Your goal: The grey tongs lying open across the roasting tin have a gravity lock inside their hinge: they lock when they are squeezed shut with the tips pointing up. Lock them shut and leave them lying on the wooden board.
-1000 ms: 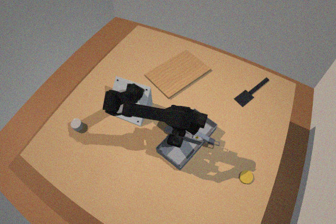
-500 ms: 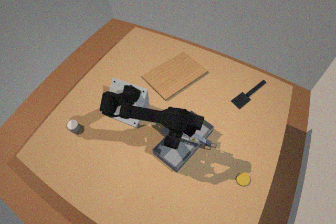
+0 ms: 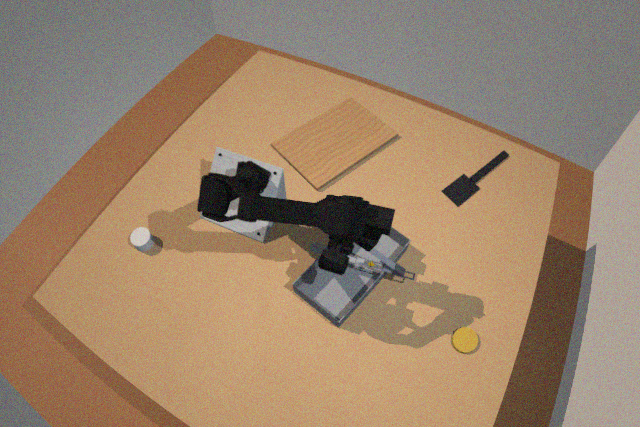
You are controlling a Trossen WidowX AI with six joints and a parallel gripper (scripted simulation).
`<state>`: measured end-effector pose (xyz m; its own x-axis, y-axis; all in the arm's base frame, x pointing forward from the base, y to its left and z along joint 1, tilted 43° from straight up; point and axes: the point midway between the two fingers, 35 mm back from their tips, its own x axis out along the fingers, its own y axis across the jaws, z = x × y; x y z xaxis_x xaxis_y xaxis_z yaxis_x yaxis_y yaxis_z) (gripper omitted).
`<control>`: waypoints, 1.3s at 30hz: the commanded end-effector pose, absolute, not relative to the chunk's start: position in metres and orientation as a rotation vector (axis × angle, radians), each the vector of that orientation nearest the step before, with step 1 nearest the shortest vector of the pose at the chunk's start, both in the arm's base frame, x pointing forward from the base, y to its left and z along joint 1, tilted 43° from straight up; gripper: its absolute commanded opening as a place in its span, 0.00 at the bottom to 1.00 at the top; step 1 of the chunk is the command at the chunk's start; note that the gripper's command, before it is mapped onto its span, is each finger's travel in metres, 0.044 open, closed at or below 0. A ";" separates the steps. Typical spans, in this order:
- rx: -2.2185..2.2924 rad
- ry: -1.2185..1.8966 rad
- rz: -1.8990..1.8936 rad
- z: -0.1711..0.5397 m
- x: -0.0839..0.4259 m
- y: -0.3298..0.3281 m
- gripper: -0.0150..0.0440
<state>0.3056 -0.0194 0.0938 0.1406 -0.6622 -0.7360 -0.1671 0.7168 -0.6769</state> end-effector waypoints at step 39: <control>-0.746 1.416 -0.410 0.057 0.294 0.018 0.00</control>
